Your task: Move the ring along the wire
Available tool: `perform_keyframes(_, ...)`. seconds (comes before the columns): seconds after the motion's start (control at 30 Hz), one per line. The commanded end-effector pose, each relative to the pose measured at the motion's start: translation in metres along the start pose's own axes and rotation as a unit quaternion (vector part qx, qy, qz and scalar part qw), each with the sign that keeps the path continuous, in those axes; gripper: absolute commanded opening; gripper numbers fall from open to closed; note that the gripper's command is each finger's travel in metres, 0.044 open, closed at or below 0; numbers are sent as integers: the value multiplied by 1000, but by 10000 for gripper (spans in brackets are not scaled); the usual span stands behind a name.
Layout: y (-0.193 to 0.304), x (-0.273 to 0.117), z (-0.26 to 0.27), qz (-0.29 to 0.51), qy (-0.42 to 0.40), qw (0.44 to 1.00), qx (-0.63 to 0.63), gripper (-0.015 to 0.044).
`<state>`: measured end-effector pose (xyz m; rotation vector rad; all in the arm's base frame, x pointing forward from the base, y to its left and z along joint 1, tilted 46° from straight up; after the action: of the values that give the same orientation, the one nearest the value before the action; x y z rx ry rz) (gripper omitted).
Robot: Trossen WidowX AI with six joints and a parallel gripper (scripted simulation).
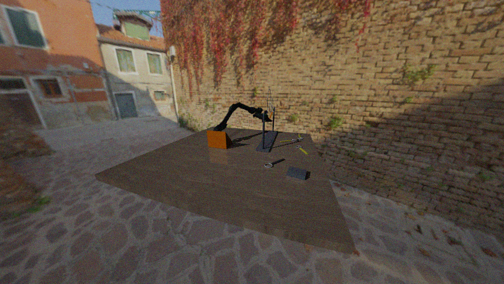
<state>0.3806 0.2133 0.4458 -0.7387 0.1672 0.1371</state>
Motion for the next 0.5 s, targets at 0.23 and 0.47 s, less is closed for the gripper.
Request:
perform_keyframes(0.23,-8,-21,-15,85,6,996,-12,-150)
perform_keyframes(0.47,-7,-21,-26,85,17,996,-35,-150)
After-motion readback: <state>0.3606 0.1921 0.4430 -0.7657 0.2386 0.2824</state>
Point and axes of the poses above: the point midway between the two fingers, 35 mm back from their tips, its own x axis out along the fingers, its own z axis across the jaws, y = z × x, the point moved 5 cm from there along -x, back along the fingers, and after that the axes turned 1 degree about -x, right-handed, at the moved point
